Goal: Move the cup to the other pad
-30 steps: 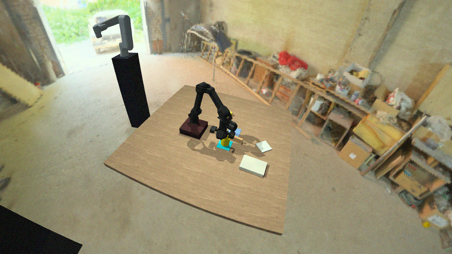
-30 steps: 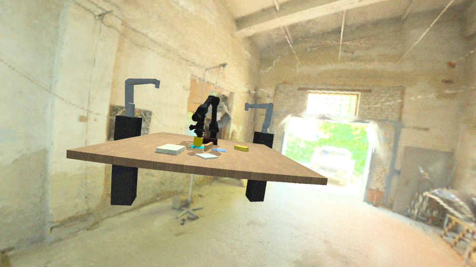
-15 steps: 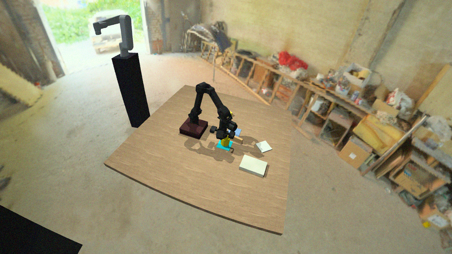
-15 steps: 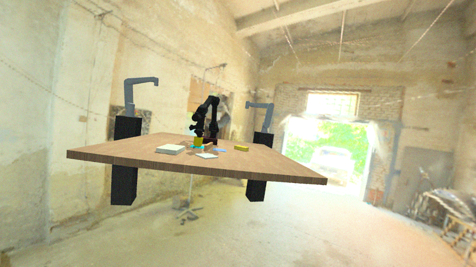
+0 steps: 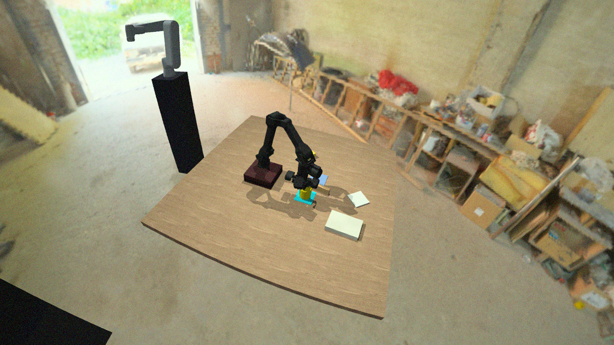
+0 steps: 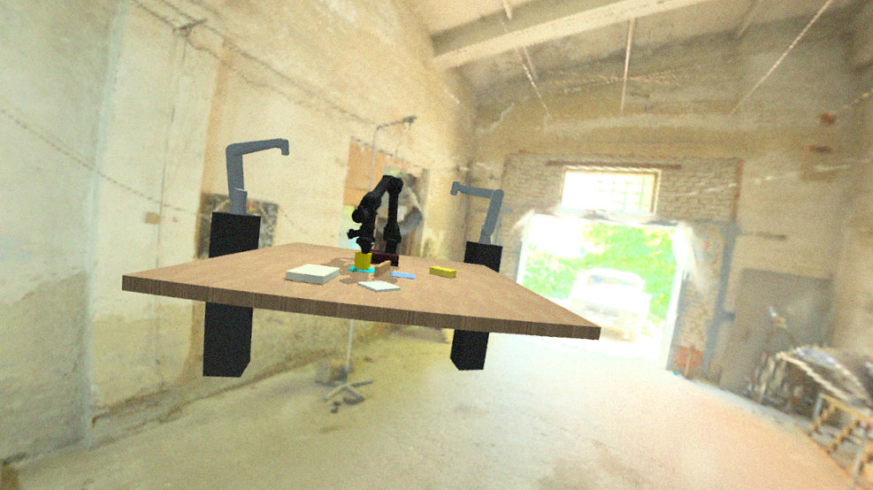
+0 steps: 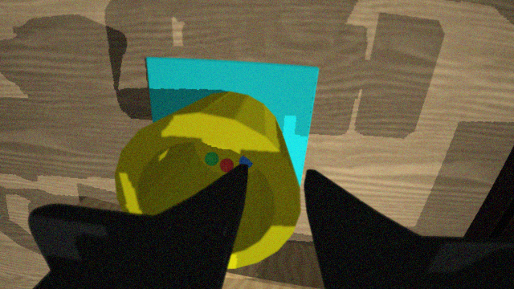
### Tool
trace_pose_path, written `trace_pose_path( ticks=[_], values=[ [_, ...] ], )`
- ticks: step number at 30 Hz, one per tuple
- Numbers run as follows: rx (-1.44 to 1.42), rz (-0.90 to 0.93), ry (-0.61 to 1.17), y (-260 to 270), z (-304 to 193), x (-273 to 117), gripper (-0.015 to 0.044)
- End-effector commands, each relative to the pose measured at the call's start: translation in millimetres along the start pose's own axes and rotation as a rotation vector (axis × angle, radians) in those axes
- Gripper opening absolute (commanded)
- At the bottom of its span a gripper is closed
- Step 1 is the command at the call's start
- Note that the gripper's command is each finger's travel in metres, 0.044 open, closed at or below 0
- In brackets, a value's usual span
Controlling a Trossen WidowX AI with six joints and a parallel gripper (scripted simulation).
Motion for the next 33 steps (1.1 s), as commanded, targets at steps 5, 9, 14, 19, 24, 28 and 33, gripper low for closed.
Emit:
trace_pose_path(
  ticks=[5,9,14,19,24,28,33],
  values=[
    [-0.001,0.006,-0.001,1,1,-13,0.0147],
    [-0.001,0.005,0.000,1,1,-21,0.0147],
    [-0.002,0.005,0.001,0,1,-30,0.0147],
    [-0.003,0.004,0.001,-1,0,-39,0.0147],
    [-0.003,0.004,0.002,-4,0,-48,0.0147],
    [-0.003,0.003,0.003,-7,-1,-51,0.0147],
    [-0.003,0.003,0.003,-9,-1,-51,0.0147]
  ],
)
Point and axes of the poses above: the point midway between the two fingers, 35 mm back from their tips, its own x axis out along the fingers, its own y axis across the jaws, z = x × y, the point moved 6 cm from there along -x, back along the fingers, and after that the axes turned 3 degrees about -x, right-handed, at the moved point
